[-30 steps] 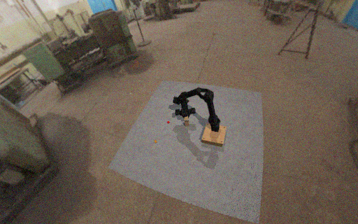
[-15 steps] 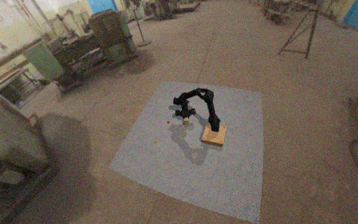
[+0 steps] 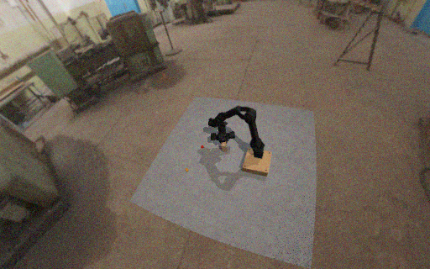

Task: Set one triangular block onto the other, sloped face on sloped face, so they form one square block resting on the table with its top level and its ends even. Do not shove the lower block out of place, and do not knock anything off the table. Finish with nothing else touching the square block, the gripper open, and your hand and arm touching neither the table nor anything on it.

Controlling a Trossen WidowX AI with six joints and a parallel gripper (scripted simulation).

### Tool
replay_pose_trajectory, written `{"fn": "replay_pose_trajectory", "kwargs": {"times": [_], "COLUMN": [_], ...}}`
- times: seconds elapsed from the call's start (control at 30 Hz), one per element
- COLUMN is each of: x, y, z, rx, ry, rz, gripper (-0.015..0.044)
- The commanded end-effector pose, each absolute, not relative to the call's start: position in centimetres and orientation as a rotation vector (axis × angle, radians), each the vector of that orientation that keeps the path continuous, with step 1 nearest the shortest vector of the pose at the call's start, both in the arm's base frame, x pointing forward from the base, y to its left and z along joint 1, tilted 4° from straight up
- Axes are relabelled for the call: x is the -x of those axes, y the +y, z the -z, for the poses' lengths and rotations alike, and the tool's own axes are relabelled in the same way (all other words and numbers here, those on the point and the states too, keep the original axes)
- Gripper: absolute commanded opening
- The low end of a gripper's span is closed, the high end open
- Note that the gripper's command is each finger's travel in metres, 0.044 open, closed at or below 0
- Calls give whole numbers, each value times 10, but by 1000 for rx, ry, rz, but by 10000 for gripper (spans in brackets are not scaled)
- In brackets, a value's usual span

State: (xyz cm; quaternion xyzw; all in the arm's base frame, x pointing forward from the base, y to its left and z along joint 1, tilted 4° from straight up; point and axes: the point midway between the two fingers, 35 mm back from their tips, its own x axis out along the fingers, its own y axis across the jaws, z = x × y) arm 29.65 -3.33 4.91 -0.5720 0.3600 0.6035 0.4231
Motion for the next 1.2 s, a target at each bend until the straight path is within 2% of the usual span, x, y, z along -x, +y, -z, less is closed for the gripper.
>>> {"fn": "replay_pose_trajectory", "kwargs": {"times": [0.0,1.17], "x": [-296,-295], "y": [-32,-32], "z": [-47,-44], "rx": [1423,1415], "ry": [901,904], "rz": [-1513,-1520], "gripper": [0,0]}}
